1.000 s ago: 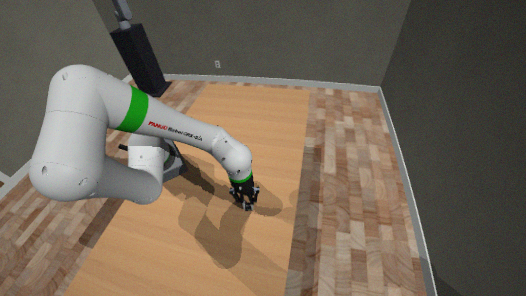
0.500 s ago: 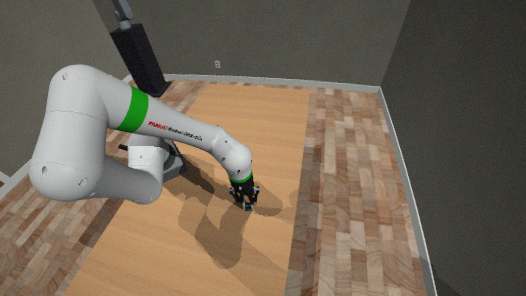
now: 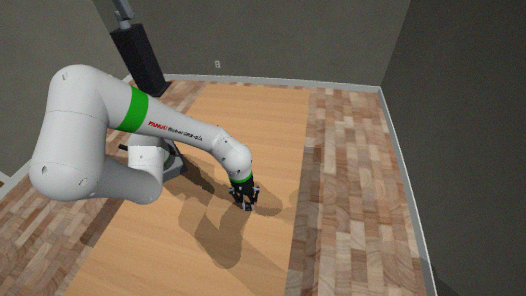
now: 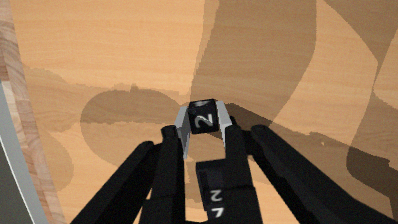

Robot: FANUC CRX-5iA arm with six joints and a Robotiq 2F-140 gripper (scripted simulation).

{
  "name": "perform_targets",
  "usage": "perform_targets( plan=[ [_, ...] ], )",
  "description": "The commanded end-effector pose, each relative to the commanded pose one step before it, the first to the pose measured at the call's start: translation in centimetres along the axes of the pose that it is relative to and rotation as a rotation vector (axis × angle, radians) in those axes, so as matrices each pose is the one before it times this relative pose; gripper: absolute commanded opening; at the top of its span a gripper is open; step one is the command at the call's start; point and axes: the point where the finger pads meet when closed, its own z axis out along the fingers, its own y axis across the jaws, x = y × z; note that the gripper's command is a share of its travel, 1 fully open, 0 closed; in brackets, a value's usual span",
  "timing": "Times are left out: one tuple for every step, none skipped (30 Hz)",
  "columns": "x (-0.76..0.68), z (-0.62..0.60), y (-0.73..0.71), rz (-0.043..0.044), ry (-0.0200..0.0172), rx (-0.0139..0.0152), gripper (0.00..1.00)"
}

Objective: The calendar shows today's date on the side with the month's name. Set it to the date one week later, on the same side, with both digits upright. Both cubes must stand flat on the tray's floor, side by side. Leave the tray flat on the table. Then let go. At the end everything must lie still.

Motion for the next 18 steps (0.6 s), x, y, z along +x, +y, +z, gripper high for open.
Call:
perform_targets(
  plan=[
    [-0.004, -0.012, -0.017, -0.00001, 0.00003, 0.00031, 0.23],
    [0.000, 0.000, 0.000, 0.00000, 0.00000, 0.00000, 0.23],
    [0.000, 0.000, 0.000, 0.00000, 0.00000, 0.00000, 0.26],
    [0.000, 0.000, 0.000, 0.00000, 0.00000, 0.00000, 0.26],
    [0.000, 0.000, 0.000, 0.00000, 0.00000, 0.00000, 0.26],
    [0.000, 0.000, 0.000, 0.00000, 0.00000, 0.00000, 0.28],
    [0.000, 0.000, 0.000, 0.00000, 0.00000, 0.00000, 0.28],
    [0.000, 0.000, 0.000, 0.00000, 0.00000, 0.00000, 0.28],
    [0.000, 0.000, 0.000, 0.00000, 0.00000, 0.00000, 0.28],
    [0.000, 0.000, 0.000, 0.00000, 0.00000, 0.00000, 0.28],
    [0.000, 0.000, 0.000, 0.00000, 0.00000, 0.00000, 0.28],
    [0.000, 0.000, 0.000, 0.00000, 0.00000, 0.00000, 0.28],
    [0.000, 0.000, 0.000, 0.00000, 0.00000, 0.00000, 0.28],
    [0.000, 0.000, 0.000, 0.00000, 0.00000, 0.00000, 0.28],
    [0.000, 0.000, 0.000, 0.00000, 0.00000, 0.00000, 0.28],
    [0.000, 0.000, 0.000, 0.00000, 0.00000, 0.00000, 0.28],
    [0.000, -0.003, 0.000, 0.00000, 0.00000, 0.00000, 0.28],
    [0.000, -0.020, 0.000, 0.00000, 0.00001, 0.00000, 0.28]
  ],
)
